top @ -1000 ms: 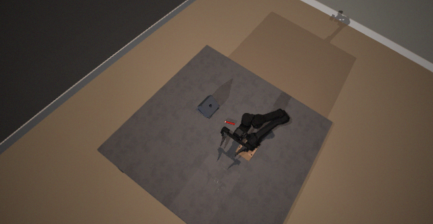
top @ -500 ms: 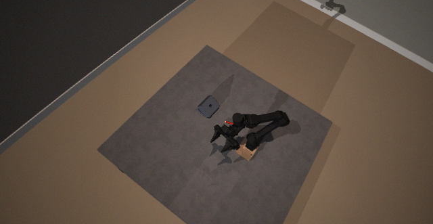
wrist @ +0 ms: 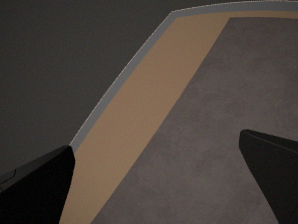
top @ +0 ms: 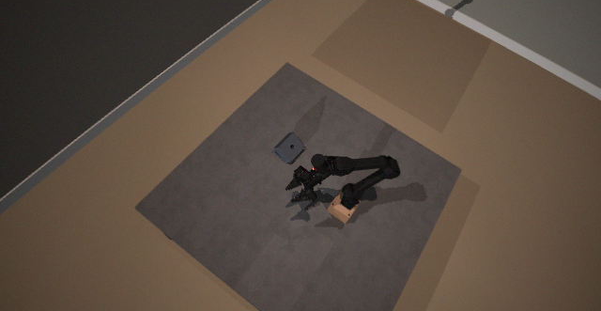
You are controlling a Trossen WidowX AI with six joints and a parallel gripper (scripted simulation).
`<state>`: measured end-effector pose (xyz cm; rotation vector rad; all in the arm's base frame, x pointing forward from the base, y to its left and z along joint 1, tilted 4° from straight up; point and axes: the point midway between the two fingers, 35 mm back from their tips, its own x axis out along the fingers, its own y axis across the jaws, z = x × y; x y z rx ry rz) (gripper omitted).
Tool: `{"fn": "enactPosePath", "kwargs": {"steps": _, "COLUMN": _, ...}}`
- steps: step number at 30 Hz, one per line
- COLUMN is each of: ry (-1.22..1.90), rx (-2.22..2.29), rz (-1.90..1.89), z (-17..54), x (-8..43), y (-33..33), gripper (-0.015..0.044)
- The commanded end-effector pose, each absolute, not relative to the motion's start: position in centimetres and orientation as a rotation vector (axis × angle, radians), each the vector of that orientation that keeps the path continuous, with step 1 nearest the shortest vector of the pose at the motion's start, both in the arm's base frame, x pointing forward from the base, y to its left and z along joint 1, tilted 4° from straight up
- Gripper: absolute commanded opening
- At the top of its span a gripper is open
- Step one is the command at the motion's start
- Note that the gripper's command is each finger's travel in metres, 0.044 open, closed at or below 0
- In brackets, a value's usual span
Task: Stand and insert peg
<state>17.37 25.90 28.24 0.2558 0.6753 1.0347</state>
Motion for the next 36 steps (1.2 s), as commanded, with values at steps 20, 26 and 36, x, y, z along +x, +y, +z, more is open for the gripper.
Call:
{"fn": "enactPosePath", "kwargs": {"steps": 20, "ry": 0.992, "rx": 0.653, "rz": 0.448, "z": 22.1, "x": 24.9, "y": 20.8, "gripper": 0.0440}}
{"fn": "enactPosePath", "kwargs": {"steps": 26, "ry": 1.039, "rx": 0.762, "rz": 0.277, "z": 20.4, "x": 26.5, "y": 18.9, "gripper": 0.0440}}
{"fn": "enactPosePath", "kwargs": {"steps": 36, "ry": 1.087, "rx": 0.942, "rz": -0.013, "z": 17.8, "x": 28.6, "y": 15.5, "gripper": 0.0440}}
